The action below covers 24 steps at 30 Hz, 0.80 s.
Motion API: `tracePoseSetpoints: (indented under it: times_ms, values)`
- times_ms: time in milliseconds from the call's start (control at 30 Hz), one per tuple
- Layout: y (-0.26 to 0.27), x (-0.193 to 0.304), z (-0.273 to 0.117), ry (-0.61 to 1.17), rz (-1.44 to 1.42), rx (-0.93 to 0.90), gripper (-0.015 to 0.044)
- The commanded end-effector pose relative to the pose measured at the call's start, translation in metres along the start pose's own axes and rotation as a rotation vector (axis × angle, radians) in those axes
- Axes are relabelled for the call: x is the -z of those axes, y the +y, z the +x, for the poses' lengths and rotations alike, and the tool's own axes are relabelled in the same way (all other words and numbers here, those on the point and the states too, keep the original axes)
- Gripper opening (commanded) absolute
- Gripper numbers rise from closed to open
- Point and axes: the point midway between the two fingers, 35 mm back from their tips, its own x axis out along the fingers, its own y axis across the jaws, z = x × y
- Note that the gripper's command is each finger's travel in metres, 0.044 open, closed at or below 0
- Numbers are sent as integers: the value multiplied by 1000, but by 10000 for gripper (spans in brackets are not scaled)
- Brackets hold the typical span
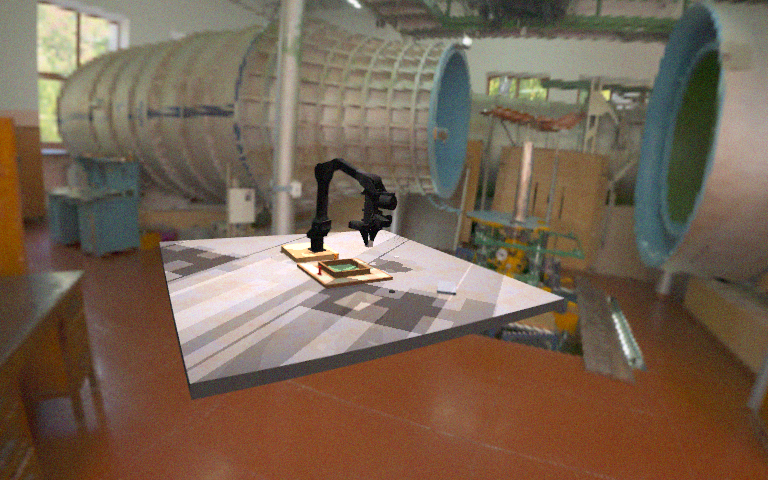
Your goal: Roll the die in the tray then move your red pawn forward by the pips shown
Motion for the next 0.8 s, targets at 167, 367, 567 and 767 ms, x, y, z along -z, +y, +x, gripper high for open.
tracePoseSetpoints:
  times_ms: [167,367,567,767]
  values:
    - [-42,1,7,0,75,1,0]
    - [-71,5,12,0,131,3,0]
    - [-99,13,16,-1,186,5,0]
    - [-114,18,19,-7,218,8,0]
